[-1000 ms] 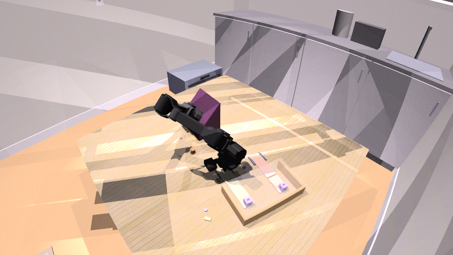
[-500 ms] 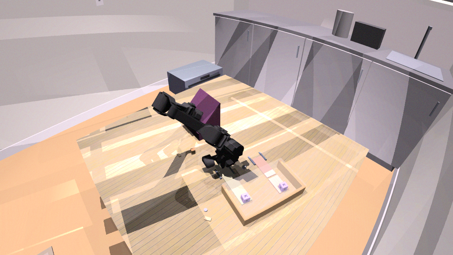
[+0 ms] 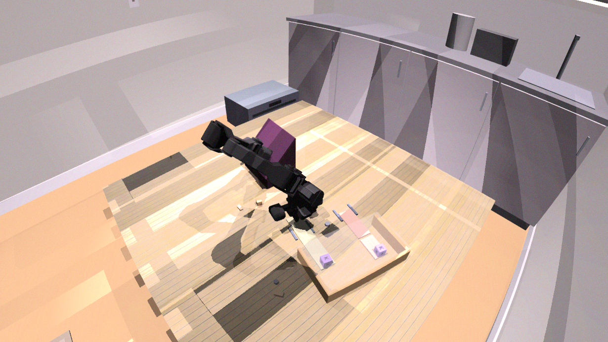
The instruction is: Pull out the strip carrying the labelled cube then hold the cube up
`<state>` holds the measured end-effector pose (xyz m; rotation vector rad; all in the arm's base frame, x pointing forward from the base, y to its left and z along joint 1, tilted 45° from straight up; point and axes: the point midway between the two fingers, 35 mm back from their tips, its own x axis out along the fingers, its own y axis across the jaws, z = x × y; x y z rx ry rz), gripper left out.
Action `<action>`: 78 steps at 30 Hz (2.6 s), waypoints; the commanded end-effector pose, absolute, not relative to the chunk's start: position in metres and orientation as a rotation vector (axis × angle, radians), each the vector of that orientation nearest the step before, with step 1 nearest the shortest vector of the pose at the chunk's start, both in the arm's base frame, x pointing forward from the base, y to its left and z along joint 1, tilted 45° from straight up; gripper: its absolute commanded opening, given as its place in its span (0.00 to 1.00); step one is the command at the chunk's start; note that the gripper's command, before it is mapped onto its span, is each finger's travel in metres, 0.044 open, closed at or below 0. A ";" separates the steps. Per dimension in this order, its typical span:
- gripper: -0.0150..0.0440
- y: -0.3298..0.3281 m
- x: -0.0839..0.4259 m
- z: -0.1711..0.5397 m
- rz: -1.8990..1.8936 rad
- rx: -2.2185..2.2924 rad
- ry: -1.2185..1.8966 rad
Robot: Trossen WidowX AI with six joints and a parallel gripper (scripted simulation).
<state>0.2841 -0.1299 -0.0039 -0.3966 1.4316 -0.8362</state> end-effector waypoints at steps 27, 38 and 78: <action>0.25 -0.121 0.233 -0.015 -0.839 -0.399 1.465; 0.25 -0.117 0.220 -0.017 -0.839 -0.399 1.466; 0.25 -0.104 0.174 -0.023 -0.838 -0.400 1.468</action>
